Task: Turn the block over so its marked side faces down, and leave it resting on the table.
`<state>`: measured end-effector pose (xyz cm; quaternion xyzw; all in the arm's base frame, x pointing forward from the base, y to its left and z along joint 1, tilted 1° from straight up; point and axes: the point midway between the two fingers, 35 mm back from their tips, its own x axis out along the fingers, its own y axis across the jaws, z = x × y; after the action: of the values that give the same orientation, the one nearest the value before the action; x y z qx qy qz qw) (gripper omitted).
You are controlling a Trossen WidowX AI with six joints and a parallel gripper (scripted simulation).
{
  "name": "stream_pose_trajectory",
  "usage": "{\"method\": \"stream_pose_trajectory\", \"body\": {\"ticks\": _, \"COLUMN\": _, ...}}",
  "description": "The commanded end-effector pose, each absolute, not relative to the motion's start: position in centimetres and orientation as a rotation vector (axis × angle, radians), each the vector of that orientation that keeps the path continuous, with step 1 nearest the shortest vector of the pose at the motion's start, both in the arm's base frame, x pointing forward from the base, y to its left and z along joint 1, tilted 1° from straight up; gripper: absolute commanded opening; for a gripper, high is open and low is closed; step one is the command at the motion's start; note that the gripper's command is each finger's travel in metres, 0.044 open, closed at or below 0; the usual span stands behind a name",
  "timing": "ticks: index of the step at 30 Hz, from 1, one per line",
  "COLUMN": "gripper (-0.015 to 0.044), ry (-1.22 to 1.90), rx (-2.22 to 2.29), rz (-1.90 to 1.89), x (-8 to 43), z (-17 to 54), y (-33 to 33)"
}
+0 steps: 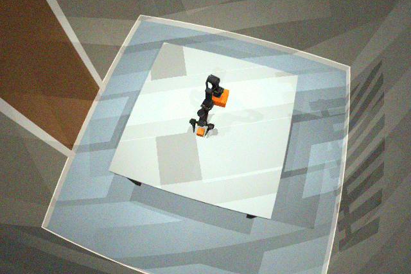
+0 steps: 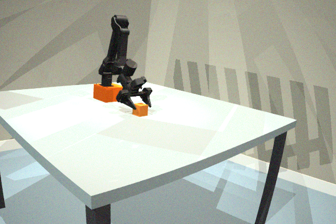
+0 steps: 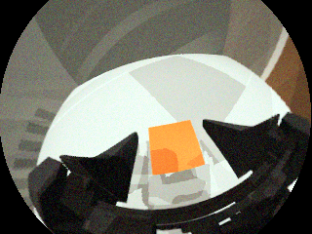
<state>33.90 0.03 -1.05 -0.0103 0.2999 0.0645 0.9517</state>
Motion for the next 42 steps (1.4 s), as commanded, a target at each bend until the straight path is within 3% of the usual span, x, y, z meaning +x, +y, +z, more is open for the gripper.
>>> {"method": "stream_pose_trajectory", "body": {"ticks": 1, "gripper": 0.044, "ry": 0.786, "rx": -0.041, "rz": 0.124, "x": 34.1, "z": 1.2, "y": -0.2}}
{"method": "stream_pose_trajectory", "body": {"ticks": 8, "gripper": 0.044, "ry": 0.935, "rx": -0.062, "rz": 0.122, "x": 32.1, "z": 5.8, "y": -0.2}}
{"method": "stream_pose_trajectory", "body": {"ticks": 27, "gripper": 0.044, "ry": 1.027, "rx": -0.061, "rz": 0.125, "x": 30.9, "z": 6.1, "y": -0.1}}
{"method": "stream_pose_trajectory", "body": {"ticks": 42, "gripper": 0.044, "ry": 1.524, "rx": -0.095, "rz": 0.112, "x": 34.3, "z": 8.4, "y": 0.2}}
